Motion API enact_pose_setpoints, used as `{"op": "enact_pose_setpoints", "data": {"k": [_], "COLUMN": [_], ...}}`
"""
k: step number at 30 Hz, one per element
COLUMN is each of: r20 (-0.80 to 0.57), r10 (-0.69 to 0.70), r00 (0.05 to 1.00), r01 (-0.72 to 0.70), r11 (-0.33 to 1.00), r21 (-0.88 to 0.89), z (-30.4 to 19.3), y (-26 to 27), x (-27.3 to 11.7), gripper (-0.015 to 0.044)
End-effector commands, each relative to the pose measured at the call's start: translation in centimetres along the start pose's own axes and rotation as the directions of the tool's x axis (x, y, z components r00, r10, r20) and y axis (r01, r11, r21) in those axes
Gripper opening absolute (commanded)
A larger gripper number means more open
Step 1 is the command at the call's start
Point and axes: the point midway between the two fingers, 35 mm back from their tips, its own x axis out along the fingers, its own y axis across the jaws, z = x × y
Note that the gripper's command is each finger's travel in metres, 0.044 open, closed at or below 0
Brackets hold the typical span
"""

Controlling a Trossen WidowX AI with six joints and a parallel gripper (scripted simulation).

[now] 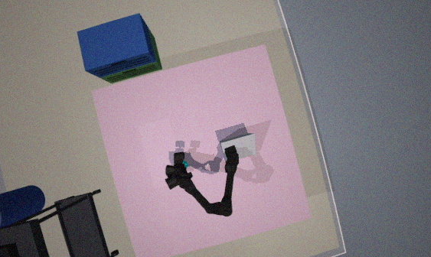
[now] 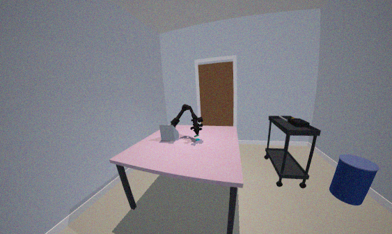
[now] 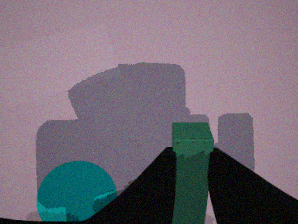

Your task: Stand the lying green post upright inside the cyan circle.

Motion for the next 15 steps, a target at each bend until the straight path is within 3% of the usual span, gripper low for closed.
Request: {"op": "enact_pose_setpoints", "data": {"k": [1,15], "r20": [0.025,0.114], "r10": [-0.011,-0.036], "r00": [1.0,0.993], "r01": [0.011,0.034], "r11": [1.0,0.999], "r21": [0.005,0.012], "z": [-0.17,-0.07], "y": [-0.02,0.15], "x": [0.11,0.4], "gripper": [0.0023,0.0023]}}
